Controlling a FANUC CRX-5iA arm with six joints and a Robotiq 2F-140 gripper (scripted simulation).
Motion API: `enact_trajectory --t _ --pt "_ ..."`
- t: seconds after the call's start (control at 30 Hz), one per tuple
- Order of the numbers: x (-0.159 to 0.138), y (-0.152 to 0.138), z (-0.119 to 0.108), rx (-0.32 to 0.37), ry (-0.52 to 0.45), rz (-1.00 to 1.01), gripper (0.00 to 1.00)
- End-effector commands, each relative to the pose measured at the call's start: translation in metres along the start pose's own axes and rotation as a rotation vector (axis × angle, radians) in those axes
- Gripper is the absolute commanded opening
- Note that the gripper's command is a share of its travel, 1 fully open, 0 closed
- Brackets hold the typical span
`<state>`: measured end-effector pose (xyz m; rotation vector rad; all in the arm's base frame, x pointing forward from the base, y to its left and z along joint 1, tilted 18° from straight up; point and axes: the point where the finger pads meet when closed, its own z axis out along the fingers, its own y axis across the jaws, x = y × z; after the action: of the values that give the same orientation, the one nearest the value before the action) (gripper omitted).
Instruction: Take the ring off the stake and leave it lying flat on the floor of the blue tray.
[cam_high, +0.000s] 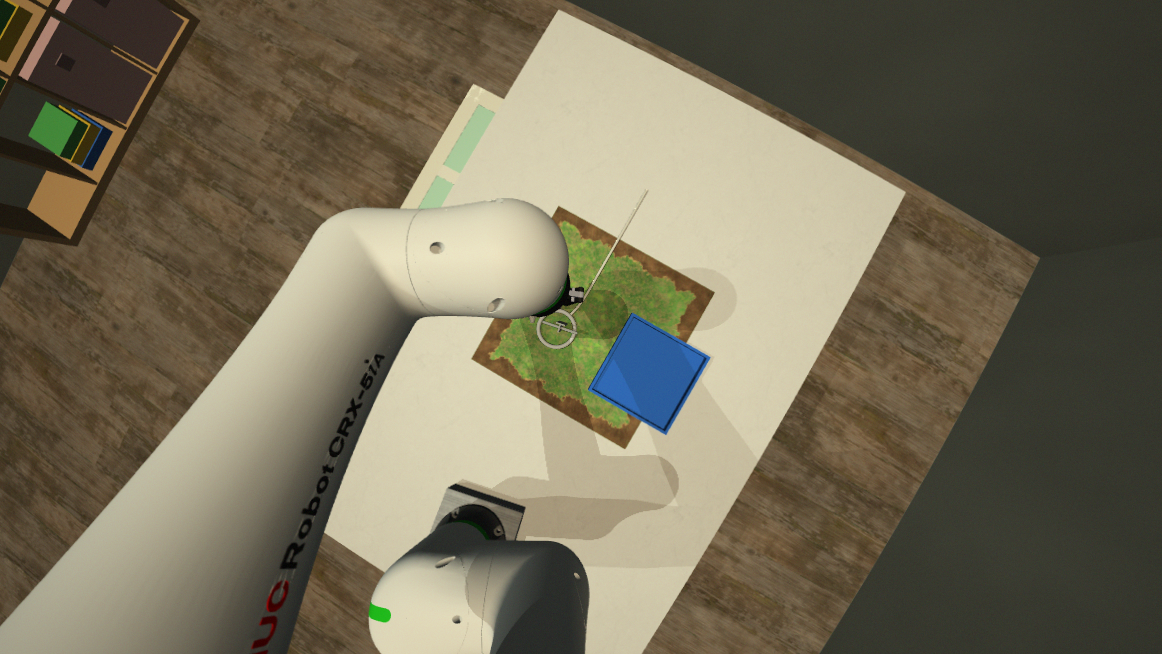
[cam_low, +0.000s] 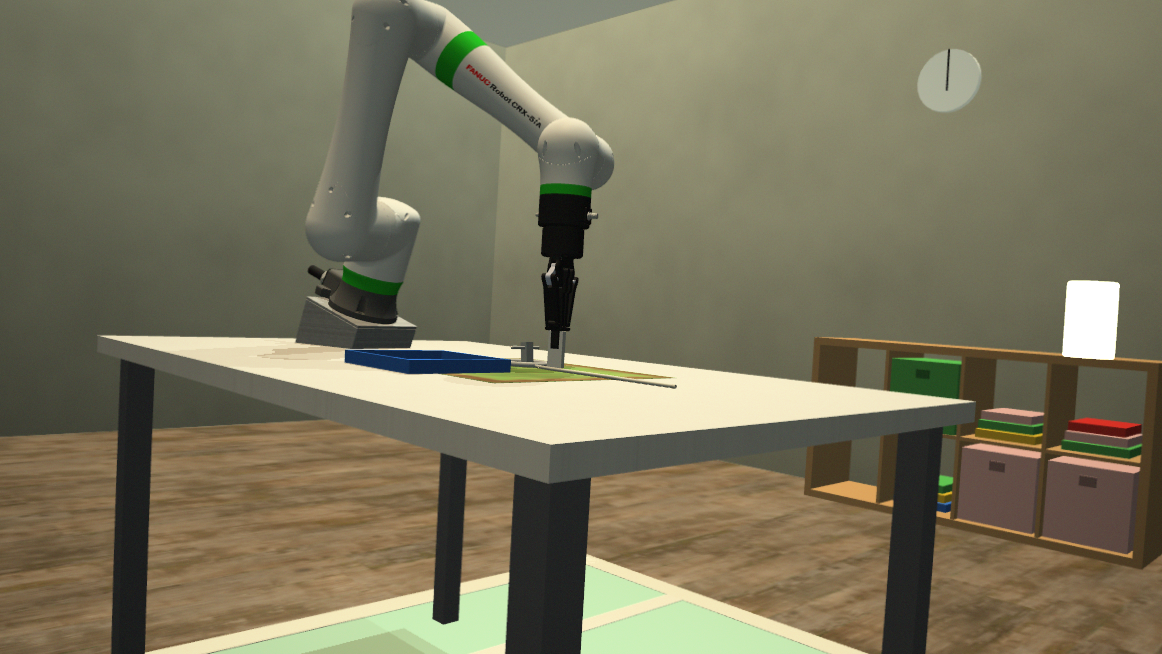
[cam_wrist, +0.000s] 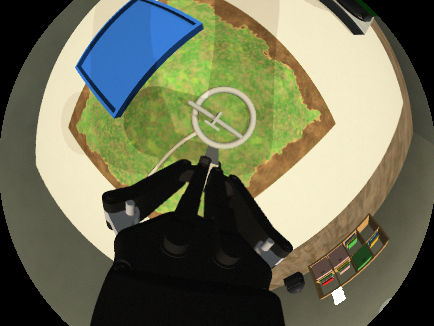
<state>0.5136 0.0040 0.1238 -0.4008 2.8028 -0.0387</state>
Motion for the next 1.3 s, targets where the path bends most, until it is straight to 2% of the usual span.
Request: enact_trajectory --t 0.0,0.83,1.03,1.27 --pt "0.002 0.000 -0.001 0.000 -0.002 0.000 0.10" --pt "0.014 0.000 -0.002 0.000 -0.002 0.000 0.10" --pt "0.014 0.000 -0.011 0.000 -0.002 0.000 0.10" --pt "0.014 0.000 -0.041 0.000 -0.002 0.000 0.10"
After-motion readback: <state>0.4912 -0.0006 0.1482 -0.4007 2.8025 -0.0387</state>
